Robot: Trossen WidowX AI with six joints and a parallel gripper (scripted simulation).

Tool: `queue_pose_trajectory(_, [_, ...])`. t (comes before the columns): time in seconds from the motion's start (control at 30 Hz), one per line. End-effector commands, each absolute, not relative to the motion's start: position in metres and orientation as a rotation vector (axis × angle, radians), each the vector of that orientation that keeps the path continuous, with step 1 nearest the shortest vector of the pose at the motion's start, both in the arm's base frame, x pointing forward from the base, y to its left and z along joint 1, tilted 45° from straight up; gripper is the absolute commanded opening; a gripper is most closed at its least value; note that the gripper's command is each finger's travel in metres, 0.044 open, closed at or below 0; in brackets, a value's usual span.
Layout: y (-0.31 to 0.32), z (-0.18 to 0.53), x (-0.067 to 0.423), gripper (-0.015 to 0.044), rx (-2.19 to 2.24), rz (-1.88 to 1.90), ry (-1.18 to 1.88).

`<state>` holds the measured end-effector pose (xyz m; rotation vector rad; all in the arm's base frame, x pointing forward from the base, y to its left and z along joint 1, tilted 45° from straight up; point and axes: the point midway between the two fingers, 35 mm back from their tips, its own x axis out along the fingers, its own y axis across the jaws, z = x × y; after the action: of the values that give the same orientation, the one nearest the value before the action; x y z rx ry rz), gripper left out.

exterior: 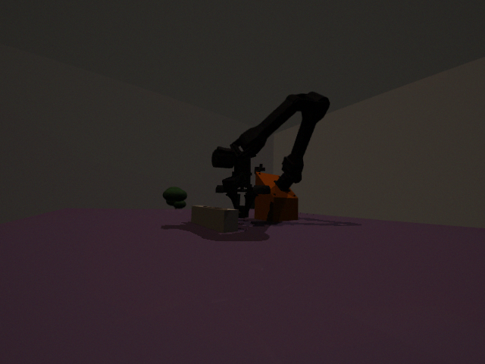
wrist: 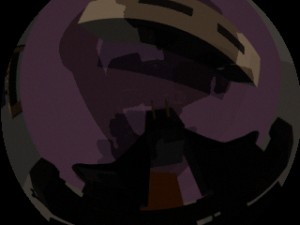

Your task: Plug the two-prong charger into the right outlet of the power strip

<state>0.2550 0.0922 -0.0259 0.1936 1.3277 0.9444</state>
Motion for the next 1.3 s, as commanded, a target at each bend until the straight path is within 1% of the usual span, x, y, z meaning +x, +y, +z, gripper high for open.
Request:
queue_pose_trajectory(0.0, [0.089, -0.032, 0.255, 0.0000, 0.259, 0.900, 1.362])
queue_pose_trajectory(0.43, [0.079, -0.054, 0.252, 0.0000, 0.465, 0.742, 1.480])
queue_pose_trajectory(1.27, [0.079, -0.056, 0.277, 0.0000, 0.492, 0.721, 1.492])
